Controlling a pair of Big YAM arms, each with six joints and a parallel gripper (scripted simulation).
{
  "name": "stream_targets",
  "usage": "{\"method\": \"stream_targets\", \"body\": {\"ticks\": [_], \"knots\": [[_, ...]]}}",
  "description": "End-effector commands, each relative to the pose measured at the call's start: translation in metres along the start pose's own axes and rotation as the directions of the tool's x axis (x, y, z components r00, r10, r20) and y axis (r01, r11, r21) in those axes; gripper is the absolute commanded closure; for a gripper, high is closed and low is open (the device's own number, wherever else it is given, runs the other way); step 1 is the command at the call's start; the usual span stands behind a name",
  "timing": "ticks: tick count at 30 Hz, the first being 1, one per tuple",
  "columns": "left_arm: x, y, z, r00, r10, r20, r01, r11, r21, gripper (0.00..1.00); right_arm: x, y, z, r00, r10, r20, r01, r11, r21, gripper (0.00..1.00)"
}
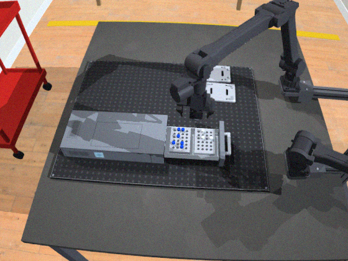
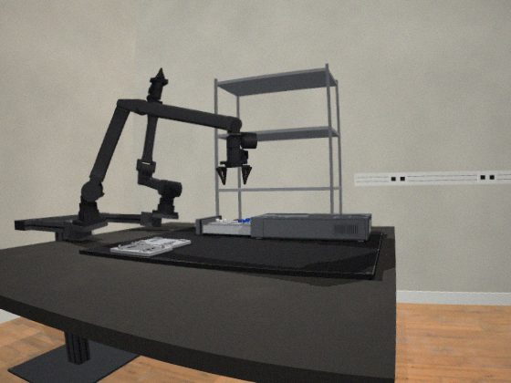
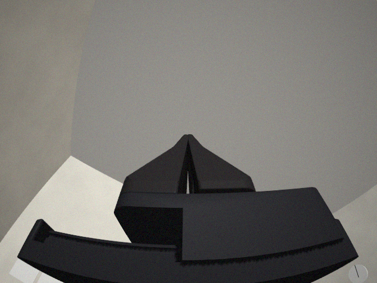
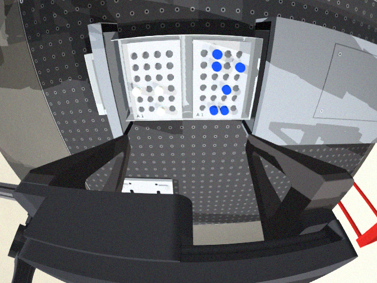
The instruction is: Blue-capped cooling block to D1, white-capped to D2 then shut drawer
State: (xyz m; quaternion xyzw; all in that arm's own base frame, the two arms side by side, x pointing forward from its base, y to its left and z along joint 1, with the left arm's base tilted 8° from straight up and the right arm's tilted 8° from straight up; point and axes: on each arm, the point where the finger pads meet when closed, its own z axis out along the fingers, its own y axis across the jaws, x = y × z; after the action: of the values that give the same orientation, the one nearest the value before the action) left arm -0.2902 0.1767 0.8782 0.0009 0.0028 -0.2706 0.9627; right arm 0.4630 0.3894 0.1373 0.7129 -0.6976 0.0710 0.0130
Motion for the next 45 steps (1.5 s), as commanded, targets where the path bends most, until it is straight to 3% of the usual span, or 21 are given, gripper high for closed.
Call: {"method": "stream_targets", "body": {"ticks": [1, 3, 24, 32, 45], "knots": [[0.023, -0.002, 0.008, 0.999, 0.008, -0.034, -0.008, 1.000, 0.001, 1.00, -0.016, -0.006, -0.011, 1.000, -0.028, 0.002, 0.028, 1.000, 0.006, 0.00], [0.023, -0.002, 0.008, 0.999, 0.008, -0.034, -0.008, 1.000, 0.001, 1.00, -0.013, 0.004, -0.005, 0.999, -0.005, 0.033, 0.004, 0.999, 0.039, 0.00], [0.023, -0.002, 0.008, 0.999, 0.008, -0.034, -0.008, 1.000, 0.001, 1.00, -0.011, 0.059, 0.051, 0.999, -0.006, 0.034, 0.004, 0.999, 0.035, 0.00], [0.023, -0.002, 0.008, 0.999, 0.008, -0.034, -0.008, 1.000, 0.001, 1.00, -0.007, 0.044, 0.045, 0.997, 0.018, 0.072, -0.023, 0.997, 0.073, 0.00], [0.023, -0.002, 0.008, 0.999, 0.008, -0.034, -0.008, 1.000, 0.001, 1.00, -0.012, 0.039, 0.055, 1.000, -0.004, 0.030, 0.003, 0.999, 0.032, 0.00]]}}
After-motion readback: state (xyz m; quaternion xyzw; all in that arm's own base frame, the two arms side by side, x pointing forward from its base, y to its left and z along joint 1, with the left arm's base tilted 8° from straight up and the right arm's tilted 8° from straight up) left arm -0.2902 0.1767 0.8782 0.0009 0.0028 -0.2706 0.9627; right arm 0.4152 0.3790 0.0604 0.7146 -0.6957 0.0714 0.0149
